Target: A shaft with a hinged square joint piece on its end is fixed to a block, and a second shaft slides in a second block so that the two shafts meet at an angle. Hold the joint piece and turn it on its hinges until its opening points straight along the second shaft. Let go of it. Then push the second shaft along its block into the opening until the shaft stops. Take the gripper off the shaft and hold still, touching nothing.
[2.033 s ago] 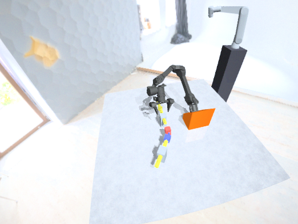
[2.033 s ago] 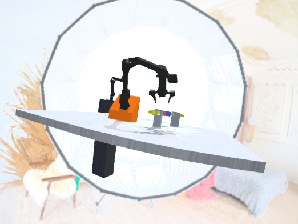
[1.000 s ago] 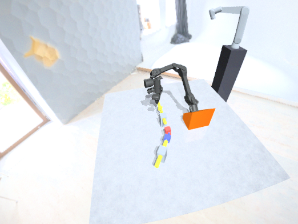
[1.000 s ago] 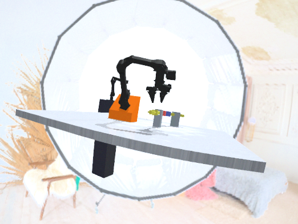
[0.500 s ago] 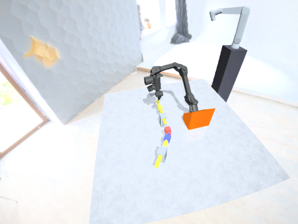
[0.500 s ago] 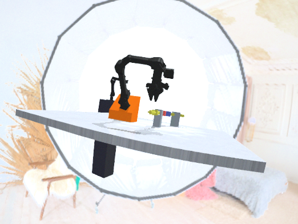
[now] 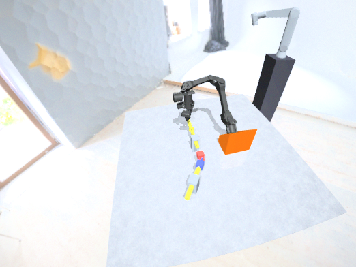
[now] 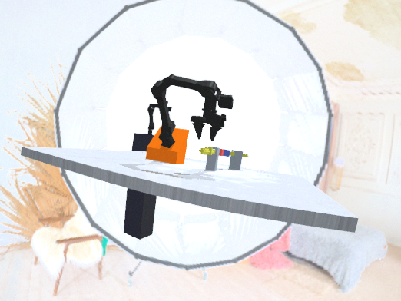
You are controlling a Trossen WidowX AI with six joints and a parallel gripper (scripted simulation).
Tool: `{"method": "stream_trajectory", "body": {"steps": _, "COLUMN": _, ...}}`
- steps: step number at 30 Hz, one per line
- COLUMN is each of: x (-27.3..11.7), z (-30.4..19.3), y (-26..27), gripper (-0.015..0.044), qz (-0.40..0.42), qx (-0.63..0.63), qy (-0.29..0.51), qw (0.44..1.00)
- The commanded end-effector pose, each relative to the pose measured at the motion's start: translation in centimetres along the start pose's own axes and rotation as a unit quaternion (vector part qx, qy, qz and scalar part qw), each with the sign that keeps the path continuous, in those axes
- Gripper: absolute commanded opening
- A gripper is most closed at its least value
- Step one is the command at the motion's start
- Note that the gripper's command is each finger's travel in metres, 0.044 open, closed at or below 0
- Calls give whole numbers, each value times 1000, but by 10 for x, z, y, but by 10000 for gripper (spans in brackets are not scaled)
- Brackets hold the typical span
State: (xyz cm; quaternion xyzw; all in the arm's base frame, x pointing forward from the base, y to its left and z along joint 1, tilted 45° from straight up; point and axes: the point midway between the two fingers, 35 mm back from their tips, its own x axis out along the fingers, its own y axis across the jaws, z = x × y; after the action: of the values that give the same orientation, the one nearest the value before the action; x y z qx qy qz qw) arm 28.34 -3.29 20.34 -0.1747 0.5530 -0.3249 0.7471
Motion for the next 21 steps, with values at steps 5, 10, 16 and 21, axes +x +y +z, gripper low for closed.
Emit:
{"method": "stream_trajectory", "body": {"steps": 5, "x": 13, "z": -1, "y": -1, "gripper": 440, "qz": 8, "qx": 134, "qy": -7, "qw": 991}}
{"method": "stream_trajectory", "body": {"steps": 10, "x": 21, "z": -1, "y": -1, "gripper": 440, "qz": 13, "qx": 219, "qy": -13, "qw": 975}}
{"method": "stream_trajectory", "body": {"steps": 16, "x": 30, "z": -1, "y": -3, "gripper": 440, "qz": 20, "qx": 319, "qy": -19, "qw": 947}}
{"method": "stream_trajectory", "body": {"steps": 21, "x": 38, "z": -2, "y": -4, "gripper": 440, "qz": 26, "qx": 400, "qy": -24, "qw": 916}}
